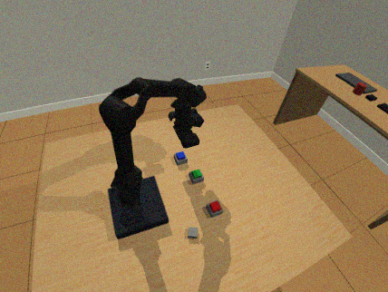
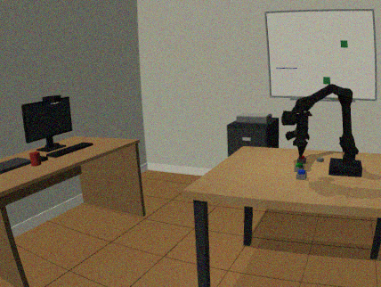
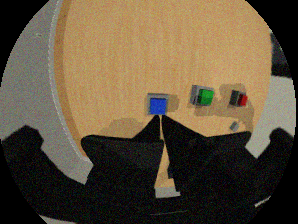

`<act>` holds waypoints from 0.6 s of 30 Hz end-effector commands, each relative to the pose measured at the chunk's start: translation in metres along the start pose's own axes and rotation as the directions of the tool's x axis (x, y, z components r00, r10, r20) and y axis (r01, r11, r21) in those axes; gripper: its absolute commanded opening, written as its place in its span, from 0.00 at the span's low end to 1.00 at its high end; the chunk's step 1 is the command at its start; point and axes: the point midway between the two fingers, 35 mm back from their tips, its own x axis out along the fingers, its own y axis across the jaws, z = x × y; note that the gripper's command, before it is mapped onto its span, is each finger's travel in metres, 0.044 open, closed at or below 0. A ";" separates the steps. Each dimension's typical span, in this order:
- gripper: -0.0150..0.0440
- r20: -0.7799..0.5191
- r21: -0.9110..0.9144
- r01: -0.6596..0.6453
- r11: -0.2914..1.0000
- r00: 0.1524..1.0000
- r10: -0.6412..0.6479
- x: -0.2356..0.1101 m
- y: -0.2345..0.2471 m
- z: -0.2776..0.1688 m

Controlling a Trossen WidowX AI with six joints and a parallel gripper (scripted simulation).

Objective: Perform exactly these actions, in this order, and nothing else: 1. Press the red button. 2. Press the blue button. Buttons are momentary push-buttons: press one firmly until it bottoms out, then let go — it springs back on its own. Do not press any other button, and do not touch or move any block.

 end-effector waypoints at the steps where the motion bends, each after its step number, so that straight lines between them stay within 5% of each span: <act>1: 0.29 -0.030 0.006 0.017 1.000 0.999 -0.017 0.041 -0.004 -0.008; 18: 0.29 -0.030 0.006 0.017 1.000 0.999 -0.017 0.064 -0.004 -0.008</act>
